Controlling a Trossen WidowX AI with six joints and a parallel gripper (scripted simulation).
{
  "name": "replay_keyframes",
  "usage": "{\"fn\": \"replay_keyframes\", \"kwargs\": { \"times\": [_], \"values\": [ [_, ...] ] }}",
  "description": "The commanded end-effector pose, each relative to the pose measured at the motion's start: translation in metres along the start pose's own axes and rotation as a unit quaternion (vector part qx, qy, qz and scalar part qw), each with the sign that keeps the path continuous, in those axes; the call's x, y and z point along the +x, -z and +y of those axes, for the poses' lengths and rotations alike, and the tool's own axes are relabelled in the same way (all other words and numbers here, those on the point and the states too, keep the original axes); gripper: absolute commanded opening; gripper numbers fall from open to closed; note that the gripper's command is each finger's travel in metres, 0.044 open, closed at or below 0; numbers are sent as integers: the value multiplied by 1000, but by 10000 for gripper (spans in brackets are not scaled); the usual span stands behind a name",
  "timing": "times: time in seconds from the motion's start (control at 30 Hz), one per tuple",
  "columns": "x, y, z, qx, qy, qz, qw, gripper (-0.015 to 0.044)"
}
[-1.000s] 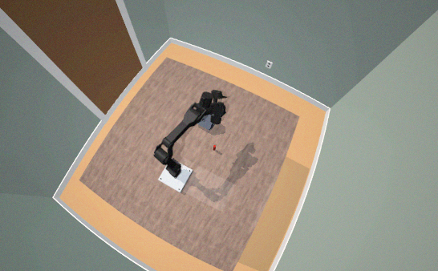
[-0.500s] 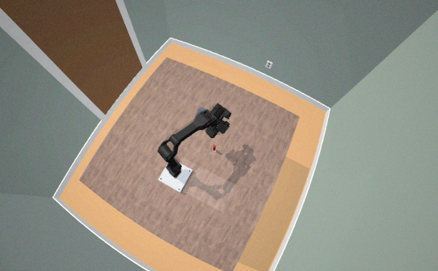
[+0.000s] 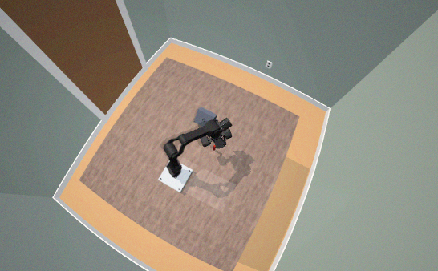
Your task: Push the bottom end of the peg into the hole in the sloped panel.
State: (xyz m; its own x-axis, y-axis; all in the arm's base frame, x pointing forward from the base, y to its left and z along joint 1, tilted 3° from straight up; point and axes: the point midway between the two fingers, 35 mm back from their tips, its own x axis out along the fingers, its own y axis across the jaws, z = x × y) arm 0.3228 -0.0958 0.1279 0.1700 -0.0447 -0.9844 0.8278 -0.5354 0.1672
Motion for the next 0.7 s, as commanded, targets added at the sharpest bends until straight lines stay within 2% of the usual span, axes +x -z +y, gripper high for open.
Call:
{"fn": "replay_keyframes", "kwargs": {
  "times": [0.0, 0.67],
  "values": [
    [12, -16, -18, 65, 60, -5, 996, 440],
    [29, -16, -22, 74, 69, -6, 995, 440]
  ]
}}
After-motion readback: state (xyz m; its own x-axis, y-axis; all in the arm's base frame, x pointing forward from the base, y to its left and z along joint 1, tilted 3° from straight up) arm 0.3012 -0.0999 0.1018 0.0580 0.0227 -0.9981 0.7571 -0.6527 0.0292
